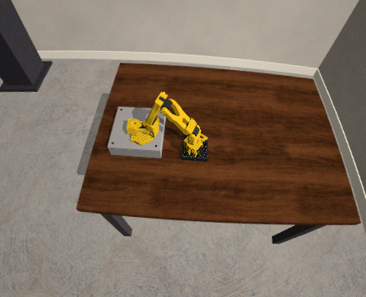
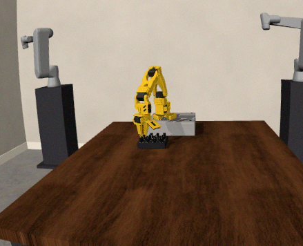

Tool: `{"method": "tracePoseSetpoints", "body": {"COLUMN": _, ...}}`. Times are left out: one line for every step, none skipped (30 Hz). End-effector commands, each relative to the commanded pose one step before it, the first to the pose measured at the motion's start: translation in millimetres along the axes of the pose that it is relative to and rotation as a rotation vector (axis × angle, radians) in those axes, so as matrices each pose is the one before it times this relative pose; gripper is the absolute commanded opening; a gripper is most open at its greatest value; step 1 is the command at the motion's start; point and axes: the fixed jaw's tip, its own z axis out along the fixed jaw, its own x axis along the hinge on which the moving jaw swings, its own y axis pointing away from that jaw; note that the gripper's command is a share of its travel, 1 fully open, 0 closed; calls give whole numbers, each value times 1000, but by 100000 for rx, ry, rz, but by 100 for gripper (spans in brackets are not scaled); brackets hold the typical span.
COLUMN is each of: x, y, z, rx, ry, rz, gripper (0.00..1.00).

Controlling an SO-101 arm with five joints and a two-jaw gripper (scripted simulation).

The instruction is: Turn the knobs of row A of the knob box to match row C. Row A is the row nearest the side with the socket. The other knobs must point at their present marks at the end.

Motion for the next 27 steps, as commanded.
{"method": "tracePoseSetpoints", "body": {"x": 187, "y": 3567, "z": 3175, "rx": -1936, "ry": 240, "rz": -7365, "gripper": 1}}
{"method": "tracePoseSetpoints", "body": {"x": 0, "y": 0, "z": 0, "rx": 0, "ry": 0, "rz": 0, "gripper": 1}}
{"method": "tracePoseSetpoints", "body": {"x": 0, "y": 0, "z": 0, "rx": 0, "ry": 0, "rz": 0, "gripper": 1}}
{"method": "tracePoseSetpoints", "body": {"x": 101, "y": -2, "z": -2, "rx": -2, "ry": -1, "rz": -1743, "gripper": 1}}
{"method": "tracePoseSetpoints", "body": {"x": 96, "y": -2, "z": 0, "rx": 1, "ry": 1, "rz": -1747, "gripper": 1}}
{"method": "tracePoseSetpoints", "body": {"x": 102, "y": 0, "z": 0, "rx": 1, "ry": 1, "rz": -1744, "gripper": 1}}
{"method": "tracePoseSetpoints", "body": {"x": 103, "y": -4, "z": 0, "rx": 1, "ry": -2, "rz": -1747, "gripper": 1}}
{"method": "tracePoseSetpoints", "body": {"x": 97, "y": -3, "z": 0, "rx": -3, "ry": 1, "rz": -1744, "gripper": 1}}
{"method": "tracePoseSetpoints", "body": {"x": 102, "y": 6, "z": 0, "rx": 0, "ry": 1, "rz": -1747, "gripper": 1}}
{"method": "tracePoseSetpoints", "body": {"x": 98, "y": -5, "z": 0, "rx": 1, "ry": -2, "rz": -1744, "gripper": 1}}
{"method": "tracePoseSetpoints", "body": {"x": 103, "y": 3, "z": 0, "rx": 0, "ry": 1, "rz": -1747, "gripper": 1}}
{"method": "tracePoseSetpoints", "body": {"x": 98, "y": -2, "z": 0, "rx": 0, "ry": -2, "rz": -1747, "gripper": 1}}
{"method": "tracePoseSetpoints", "body": {"x": 105, "y": -5, "z": 0, "rx": 0, "ry": 1, "rz": -1744, "gripper": 1}}
{"method": "tracePoseSetpoints", "body": {"x": 98, "y": 2, "z": 0, "rx": 0, "ry": 1, "rz": -1747, "gripper": 1}}
{"method": "tracePoseSetpoints", "body": {"x": 99, "y": -2, "z": 0, "rx": 0, "ry": -2, "rz": -1744, "gripper": 1}}
{"method": "tracePoseSetpoints", "body": {"x": 105, "y": 1, "z": 0, "rx": 0, "ry": 1, "rz": -1747, "gripper": 1}}
{"method": "tracePoseSetpoints", "body": {"x": 99, "y": 1, "z": 0, "rx": 0, "ry": -2, "rz": -1744, "gripper": 1}}
{"method": "tracePoseSetpoints", "body": {"x": 101, "y": -3, "z": 0, "rx": -1, "ry": 1, "rz": -1747, "gripper": 1}}
{"method": "tracePoseSetpoints", "body": {"x": 0, "y": 0, "z": 0, "rx": 0, "ry": 0, "rz": 0, "gripper": 1}}
{"method": "tracePoseSetpoints", "body": {"x": 0, "y": 0, "z": 0, "rx": 0, "ry": 0, "rz": 0, "gripper": 1}}
{"method": "tracePoseSetpoints", "body": {"x": 98, "y": -3, "z": 0, "rx": 0, "ry": 0, "rz": -1743, "gripper": 1}}
{"method": "tracePoseSetpoints", "body": {"x": 102, "y": -1, "z": 0, "rx": 2, "ry": -1, "rz": -1747, "gripper": 1}}
{"method": "tracePoseSetpoints", "body": {"x": 102, "y": 1, "z": 0, "rx": -1, "ry": 2, "rz": -1744, "gripper": 1}}
{"method": "tracePoseSetpoints", "body": {"x": 96, "y": 2, "z": 0, "rx": -1, "ry": -2, "rz": -1747, "gripper": 1}}
{"method": "tracePoseSetpoints", "body": {"x": 103, "y": -8, "z": -1, "rx": 2, "ry": 2, "rz": -1744, "gripper": 1}}
{"method": "tracePoseSetpoints", "body": {"x": 102, "y": 6, "z": 0, "rx": -1, "ry": -2, "rz": -1747, "gripper": 1}}
{"method": "tracePoseSetpoints", "body": {"x": 98, "y": -5, "z": -1, "rx": 1, "ry": 2, "rz": -1747, "gripper": 1}}
